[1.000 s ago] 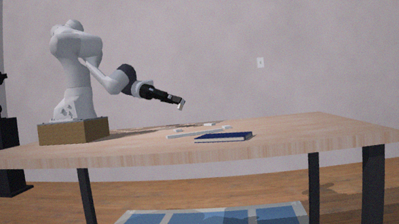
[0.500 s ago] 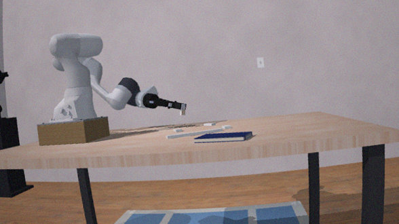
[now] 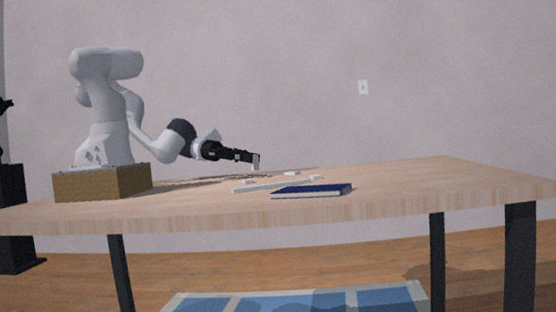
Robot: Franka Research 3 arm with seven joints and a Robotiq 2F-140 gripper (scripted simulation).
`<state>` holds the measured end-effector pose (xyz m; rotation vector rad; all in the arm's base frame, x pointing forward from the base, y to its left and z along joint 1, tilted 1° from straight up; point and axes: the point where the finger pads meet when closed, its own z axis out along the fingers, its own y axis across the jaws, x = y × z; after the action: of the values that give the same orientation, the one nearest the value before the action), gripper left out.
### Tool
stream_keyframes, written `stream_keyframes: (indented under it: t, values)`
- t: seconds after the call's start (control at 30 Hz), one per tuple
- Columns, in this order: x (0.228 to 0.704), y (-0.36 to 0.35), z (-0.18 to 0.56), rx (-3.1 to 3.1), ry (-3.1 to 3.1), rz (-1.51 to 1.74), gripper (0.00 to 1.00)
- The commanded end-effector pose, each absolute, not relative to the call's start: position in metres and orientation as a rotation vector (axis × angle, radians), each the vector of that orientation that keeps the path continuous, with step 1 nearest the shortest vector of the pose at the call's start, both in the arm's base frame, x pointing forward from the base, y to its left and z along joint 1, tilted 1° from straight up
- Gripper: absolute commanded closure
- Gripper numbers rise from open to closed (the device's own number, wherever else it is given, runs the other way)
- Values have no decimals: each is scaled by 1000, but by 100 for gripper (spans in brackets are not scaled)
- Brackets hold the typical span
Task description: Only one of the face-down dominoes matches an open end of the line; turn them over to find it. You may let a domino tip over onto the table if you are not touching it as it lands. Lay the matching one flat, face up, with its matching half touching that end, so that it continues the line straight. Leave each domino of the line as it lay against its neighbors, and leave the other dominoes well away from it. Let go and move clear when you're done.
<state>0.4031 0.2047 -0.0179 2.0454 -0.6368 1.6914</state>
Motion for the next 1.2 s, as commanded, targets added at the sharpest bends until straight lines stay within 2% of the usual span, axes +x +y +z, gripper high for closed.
stream_keyframes:
  t: [0.0, 1.17]
  values:
    - [403, 202, -27, 2039, -681, 1705, 78]
    - [403, 203, -43, 2039, -681, 1705, 78]
